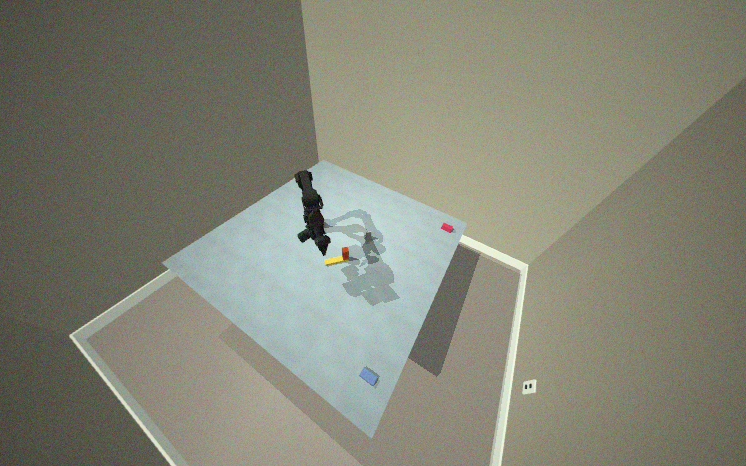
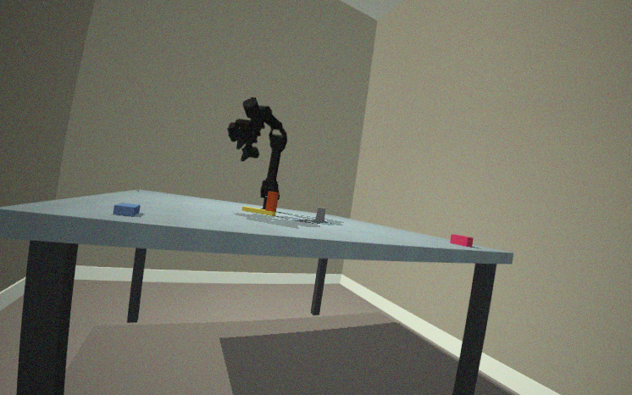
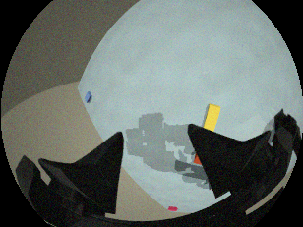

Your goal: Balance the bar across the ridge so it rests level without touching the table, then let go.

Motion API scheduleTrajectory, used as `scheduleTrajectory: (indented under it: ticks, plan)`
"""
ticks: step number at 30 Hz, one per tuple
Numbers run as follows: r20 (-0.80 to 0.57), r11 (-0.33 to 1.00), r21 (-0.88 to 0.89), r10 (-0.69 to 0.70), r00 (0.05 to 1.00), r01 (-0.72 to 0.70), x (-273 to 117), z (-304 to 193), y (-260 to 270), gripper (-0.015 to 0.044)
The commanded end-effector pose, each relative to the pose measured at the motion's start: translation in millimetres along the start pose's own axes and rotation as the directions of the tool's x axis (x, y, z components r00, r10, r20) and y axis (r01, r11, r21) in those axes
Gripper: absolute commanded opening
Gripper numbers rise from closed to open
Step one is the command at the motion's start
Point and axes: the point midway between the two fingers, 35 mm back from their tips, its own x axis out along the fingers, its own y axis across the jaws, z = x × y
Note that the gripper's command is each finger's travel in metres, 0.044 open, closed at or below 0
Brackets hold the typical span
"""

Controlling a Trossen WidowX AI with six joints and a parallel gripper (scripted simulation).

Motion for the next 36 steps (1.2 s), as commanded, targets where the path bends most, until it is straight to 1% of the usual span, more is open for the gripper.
scheduleTrajectory:
  ticks: [1,7,13,15,19,22,36]
  plan:
    - [-0.028,0.994,0.035,-0.103,0.994,0.104,8.8,-16.6,-11.7,0.0315]
    - [-0.062,0.95,0.081,-0.298,0.952,0.303,16.4,-48.1,-36.8,0.0315]
    - [-0.06,0.866,0.118,-0.483,0.874,0.486,16.0,-75.9,-62.8,0.0315]
    - [-0.054,0.843,0.126,-0.521,0.852,0.523,15.0,-81.4,-68.4,0.0315]
    - [-0.053,0.84,0.127,-0.525,0.849,0.527,15.9,-82.2,-69.5,0.0315]
    - [-0.053,0.84,0.127,-0.525,0.849,0.527,25.0,-83.0,-72.7,0.0315]
    - [-0.054,0.84,0.127,-0.525,0.85,0.527,101.5,-88.1,-117.7,0.0315]
